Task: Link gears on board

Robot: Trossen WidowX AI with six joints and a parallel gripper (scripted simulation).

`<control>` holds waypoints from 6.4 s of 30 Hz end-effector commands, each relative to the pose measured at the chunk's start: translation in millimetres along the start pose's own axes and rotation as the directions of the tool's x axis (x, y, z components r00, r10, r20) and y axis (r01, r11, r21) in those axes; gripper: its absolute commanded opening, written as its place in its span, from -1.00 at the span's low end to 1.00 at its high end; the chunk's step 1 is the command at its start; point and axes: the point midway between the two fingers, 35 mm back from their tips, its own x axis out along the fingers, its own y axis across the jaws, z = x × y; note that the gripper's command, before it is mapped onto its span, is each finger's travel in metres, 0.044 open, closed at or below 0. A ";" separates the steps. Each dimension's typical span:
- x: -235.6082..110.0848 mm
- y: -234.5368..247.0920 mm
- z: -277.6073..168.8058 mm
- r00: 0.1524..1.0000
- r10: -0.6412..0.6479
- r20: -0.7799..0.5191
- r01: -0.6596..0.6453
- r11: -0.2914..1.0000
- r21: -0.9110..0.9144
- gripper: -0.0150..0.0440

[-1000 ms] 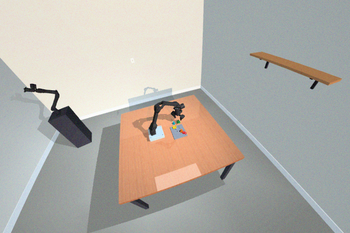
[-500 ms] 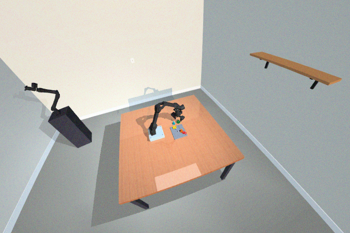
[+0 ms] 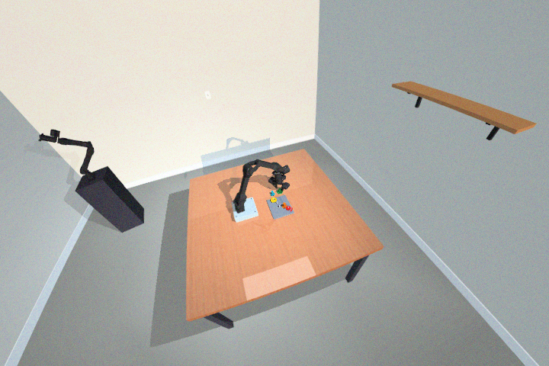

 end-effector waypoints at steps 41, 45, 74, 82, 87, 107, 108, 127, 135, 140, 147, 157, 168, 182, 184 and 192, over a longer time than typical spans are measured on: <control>-62.9 -6.1 7.1 1.000 -0.004 0.000 0.004 1.000 0.003 -0.49; -72.3 -6.4 7.0 1.000 -0.004 0.000 0.004 1.000 0.003 -0.49; -140.5 -5.0 -2.4 1.000 -0.004 -0.001 0.004 1.000 0.003 -0.49; -140.7 -10.3 -7.5 1.000 -0.005 -0.002 0.005 1.000 0.003 -0.49; -135.9 -18.1 -13.9 1.000 -0.006 -0.003 0.006 1.000 0.004 -0.49; -116.4 -46.4 -42.5 1.000 -0.009 -0.006 0.009 1.000 0.007 -0.49; -115.4 -47.6 -44.0 1.000 -0.009 -0.007 0.009 1.000 0.007 -0.49; -96.7 -69.2 -75.6 1.000 -0.011 -0.010 0.011 1.000 0.005 -0.49; -88.7 -76.6 -89.9 1.000 -0.012 -0.012 0.012 1.000 0.004 -0.49; -83.7 -80.7 -99.1 1.000 -0.012 -0.012 0.012 1.000 0.004 -0.49; -76.8 -85.7 -112.2 1.000 -0.013 -0.013 0.013 1.000 0.003 -0.49; -66.8 -91.4 -131.3 1.000 -0.014 -0.015 0.014 1.000 0.003 -0.49; -58.2 -94.9 -147.8 1.000 -0.014 -0.016 0.014 1.000 0.002 -0.49; -57.6 -95.1 -147.9 1.000 -0.014 -0.016 0.018 0.966 0.257 -0.49; -57.6 -95.1 -147.9 1.000 -0.014 -0.016 0.018 0.950 0.311 -0.49; -57.6 -95.1 -148.0 1.000 -0.014 -0.016 0.020 0.852 0.523 -0.49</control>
